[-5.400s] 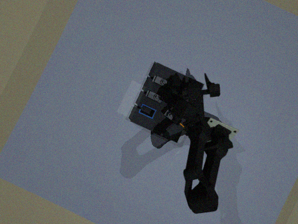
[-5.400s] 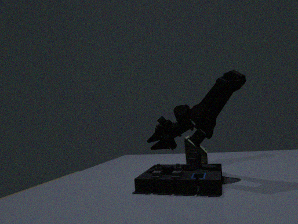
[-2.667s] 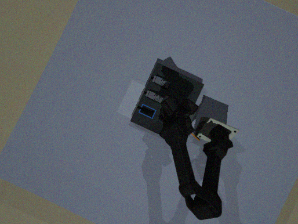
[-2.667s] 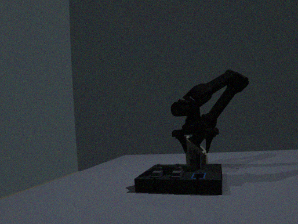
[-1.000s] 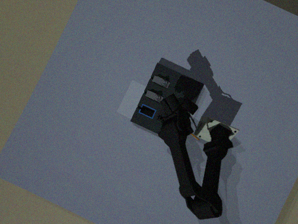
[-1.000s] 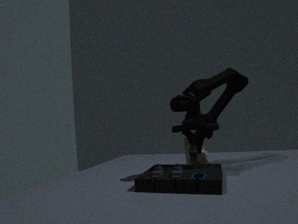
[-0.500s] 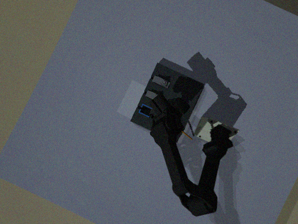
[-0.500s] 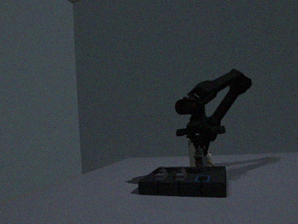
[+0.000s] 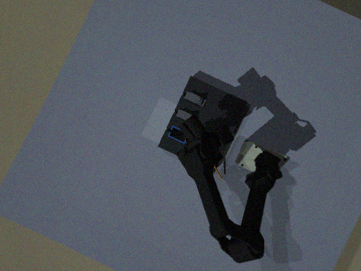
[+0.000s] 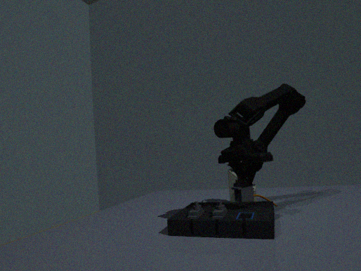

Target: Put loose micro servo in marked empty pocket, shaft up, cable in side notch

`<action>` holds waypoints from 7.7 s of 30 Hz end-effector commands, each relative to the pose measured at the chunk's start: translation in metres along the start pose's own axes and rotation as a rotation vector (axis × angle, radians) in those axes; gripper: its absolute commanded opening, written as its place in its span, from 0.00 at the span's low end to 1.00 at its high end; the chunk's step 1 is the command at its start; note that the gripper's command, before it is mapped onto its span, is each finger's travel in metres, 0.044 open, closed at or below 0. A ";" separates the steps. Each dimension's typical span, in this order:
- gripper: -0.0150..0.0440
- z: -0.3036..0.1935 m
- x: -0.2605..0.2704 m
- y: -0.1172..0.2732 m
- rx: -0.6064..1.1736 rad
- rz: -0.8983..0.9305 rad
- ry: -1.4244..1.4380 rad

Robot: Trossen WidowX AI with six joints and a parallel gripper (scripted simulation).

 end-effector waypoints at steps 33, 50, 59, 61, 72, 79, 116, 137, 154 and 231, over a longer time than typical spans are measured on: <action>0.25 -0.001 0.001 0.001 0.000 0.006 -1.219; 0.25 -0.001 0.001 0.001 0.002 0.006 -1.811; 0.25 -0.001 0.001 0.001 0.003 0.005 -2.124; 0.25 -0.001 0.001 0.001 0.003 0.005 -2.194; 0.25 -0.001 0.001 0.001 0.005 0.005 -2.553; 0.25 0.004 0.006 0.001 0.005 0.005 -2.559; 0.25 0.075 0.080 -0.007 0.009 0.012 -2.553; 0.25 0.074 0.080 -0.020 0.010 0.011 -2.553; 0.25 0.074 0.081 -0.035 0.011 0.011 -2.553; 1.00 0.001 0.001 0.056 0.006 0.011 -2.563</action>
Point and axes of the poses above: the point midway between the two fingers, 35 mm back from their tips, its own y axis back along the fingers, its own x axis across the jaws, z = x × y, the point moved 6 cm from there along y, back along the fingers, and after that the axes turned 12 degrees about -y, right-handed, at the moved point
